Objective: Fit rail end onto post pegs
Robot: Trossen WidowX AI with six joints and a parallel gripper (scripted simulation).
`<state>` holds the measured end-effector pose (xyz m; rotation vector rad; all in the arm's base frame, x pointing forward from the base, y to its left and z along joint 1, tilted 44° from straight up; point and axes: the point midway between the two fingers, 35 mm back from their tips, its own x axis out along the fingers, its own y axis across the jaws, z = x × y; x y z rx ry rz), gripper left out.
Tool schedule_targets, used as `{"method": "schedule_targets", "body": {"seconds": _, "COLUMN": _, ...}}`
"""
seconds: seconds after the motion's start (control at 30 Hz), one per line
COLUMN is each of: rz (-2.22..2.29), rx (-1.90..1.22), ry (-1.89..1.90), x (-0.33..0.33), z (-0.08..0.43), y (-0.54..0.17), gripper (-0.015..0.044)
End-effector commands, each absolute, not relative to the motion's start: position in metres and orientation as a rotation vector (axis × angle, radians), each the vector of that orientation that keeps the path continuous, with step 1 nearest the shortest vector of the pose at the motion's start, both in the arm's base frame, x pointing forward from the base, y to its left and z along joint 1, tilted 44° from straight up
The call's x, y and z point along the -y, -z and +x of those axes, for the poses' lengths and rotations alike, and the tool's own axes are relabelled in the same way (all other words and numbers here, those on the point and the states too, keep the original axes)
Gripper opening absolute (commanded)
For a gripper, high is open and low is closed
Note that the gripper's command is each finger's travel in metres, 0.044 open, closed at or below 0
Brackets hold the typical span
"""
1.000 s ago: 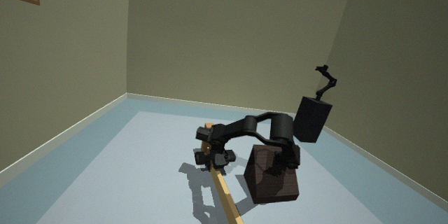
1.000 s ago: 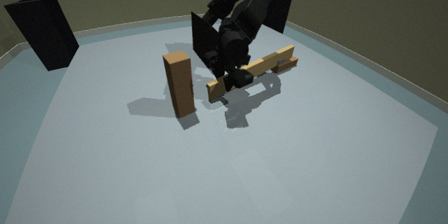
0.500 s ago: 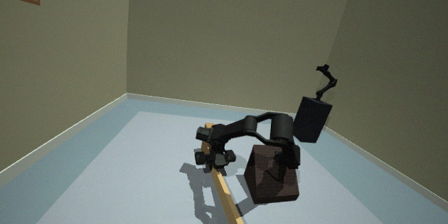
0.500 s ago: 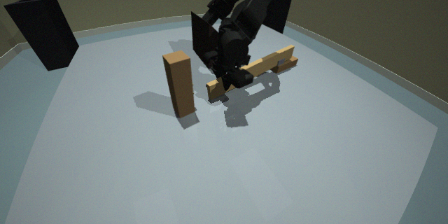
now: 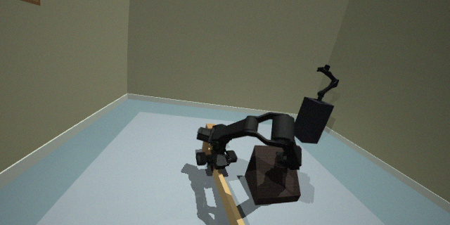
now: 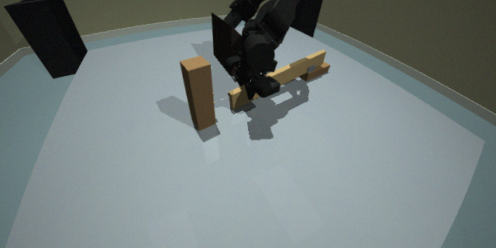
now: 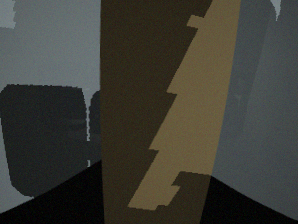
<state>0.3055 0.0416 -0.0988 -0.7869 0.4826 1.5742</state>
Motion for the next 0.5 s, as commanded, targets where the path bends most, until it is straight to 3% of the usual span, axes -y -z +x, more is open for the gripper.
{"method": "schedule_targets", "body": {"seconds": 0.0, "rz": -0.787, "rx": -0.476, "ry": -1.572, "x": -0.0391, "z": 0.3063, "y": 0.0962, "gripper": 0.0000}}
{"method": "schedule_targets", "body": {"seconds": 0.47, "rz": -0.787, "rx": -0.476, "ry": -1.572, "x": -0.0342, "z": 0.3071, "y": 0.0911, "gripper": 0.0000}}
